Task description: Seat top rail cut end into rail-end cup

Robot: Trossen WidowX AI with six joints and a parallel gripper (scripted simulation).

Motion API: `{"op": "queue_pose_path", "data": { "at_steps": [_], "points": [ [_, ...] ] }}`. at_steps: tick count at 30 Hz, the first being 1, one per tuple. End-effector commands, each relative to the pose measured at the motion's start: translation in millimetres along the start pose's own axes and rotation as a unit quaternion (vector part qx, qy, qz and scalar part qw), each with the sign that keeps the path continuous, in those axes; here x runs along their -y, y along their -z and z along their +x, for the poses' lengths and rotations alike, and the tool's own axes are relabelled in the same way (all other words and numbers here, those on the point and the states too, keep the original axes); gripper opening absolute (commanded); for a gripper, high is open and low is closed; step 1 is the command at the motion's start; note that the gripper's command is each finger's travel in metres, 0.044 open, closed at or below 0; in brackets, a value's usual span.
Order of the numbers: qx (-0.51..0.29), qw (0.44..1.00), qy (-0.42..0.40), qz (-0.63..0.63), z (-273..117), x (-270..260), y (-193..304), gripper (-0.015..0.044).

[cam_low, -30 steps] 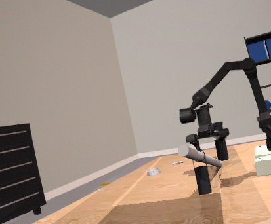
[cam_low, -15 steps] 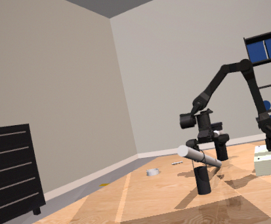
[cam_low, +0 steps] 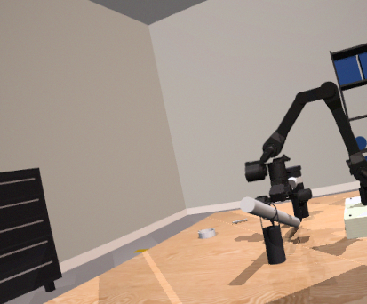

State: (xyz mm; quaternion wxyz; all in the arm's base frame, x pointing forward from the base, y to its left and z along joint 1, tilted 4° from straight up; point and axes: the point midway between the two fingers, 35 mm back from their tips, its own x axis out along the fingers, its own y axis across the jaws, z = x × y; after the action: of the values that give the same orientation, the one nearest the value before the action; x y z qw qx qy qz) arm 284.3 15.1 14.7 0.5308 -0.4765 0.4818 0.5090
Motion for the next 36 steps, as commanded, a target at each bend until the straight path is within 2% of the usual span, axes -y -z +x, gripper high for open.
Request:
{"op": "queue_pose_path", "data": {
  "at_steps": [1,7,19,24,28,36],
  "points": [
    [-0.003,1.0,-0.004,0.002,9,-3,1,0.044],
    [-0.003,1.0,-0.004,0.002,14,-4,1,0.044],
    [-0.003,1.0,-0.004,0.002,14,-3,1,0.0125],
    [-0.003,1.0,-0.004,0.002,14,-3,1,0.0092],
    [-0.003,1.0,-0.004,0.002,9,-3,0,0.0],
    [-0.055,0.998,-0.006,0.001,-14,-1,10,0.0]
  ]
}}
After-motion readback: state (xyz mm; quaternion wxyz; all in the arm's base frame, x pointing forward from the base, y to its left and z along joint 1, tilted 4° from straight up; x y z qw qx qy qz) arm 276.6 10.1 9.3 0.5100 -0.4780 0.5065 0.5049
